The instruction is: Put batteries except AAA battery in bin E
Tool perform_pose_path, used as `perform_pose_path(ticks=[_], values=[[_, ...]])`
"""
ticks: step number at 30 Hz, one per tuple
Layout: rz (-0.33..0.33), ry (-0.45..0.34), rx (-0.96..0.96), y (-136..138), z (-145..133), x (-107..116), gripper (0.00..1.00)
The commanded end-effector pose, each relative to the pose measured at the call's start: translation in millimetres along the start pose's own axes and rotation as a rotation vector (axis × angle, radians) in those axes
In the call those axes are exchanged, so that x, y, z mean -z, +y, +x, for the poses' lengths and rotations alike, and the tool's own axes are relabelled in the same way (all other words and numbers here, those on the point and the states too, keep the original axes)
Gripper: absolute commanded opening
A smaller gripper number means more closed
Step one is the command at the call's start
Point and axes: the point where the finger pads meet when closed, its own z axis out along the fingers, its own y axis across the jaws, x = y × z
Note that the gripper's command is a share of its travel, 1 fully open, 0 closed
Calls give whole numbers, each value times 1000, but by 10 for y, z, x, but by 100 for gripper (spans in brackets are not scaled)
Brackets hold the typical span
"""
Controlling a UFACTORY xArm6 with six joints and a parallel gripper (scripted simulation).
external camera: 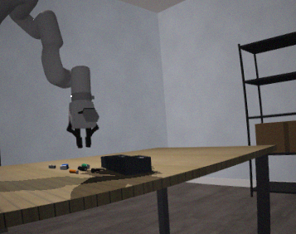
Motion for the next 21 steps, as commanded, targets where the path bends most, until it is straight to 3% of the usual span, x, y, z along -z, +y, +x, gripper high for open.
perform_pose_path(ticks=[1,4,21], values=[[3,0,0,-14,-2,9,28],[3,0,0,-14,-2,9,28],[2,0,0,-19,-3,-591,28]])
